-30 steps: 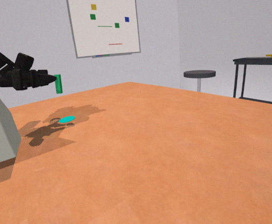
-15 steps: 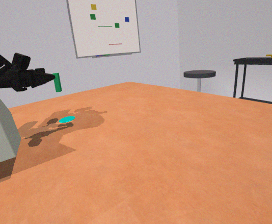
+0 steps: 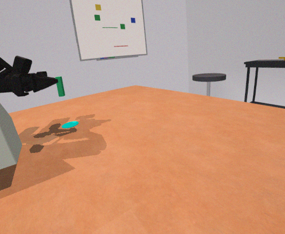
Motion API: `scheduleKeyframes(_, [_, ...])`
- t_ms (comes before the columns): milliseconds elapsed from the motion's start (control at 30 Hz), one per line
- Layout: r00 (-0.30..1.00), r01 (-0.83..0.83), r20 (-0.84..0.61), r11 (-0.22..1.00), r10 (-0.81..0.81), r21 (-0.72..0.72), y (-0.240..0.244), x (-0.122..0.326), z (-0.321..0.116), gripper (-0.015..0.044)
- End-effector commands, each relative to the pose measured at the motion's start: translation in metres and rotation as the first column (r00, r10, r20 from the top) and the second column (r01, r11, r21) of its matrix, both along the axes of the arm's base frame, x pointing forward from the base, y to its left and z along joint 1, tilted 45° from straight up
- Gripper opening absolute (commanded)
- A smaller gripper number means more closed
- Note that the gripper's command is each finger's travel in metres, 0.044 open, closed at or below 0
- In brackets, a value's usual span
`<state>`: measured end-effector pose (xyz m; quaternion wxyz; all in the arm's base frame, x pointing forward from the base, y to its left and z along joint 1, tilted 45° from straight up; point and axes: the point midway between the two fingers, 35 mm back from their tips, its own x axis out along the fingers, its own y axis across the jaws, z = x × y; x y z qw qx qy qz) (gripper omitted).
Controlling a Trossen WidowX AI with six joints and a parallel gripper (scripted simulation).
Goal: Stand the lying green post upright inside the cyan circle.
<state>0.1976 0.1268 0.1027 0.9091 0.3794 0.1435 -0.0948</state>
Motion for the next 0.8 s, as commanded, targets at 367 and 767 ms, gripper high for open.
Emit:
scheduleKeyframes(367, [1.0, 0.006, -0.004, 1.0, -0.006, 0.0, 0.022, -0.001, -0.016, 0.0023])
scheduleKeyframes(767, [1.0, 0.007, -0.005, 1.0, -0.007, 0.0, 0.04, -0.003, -0.034, 0.0023])
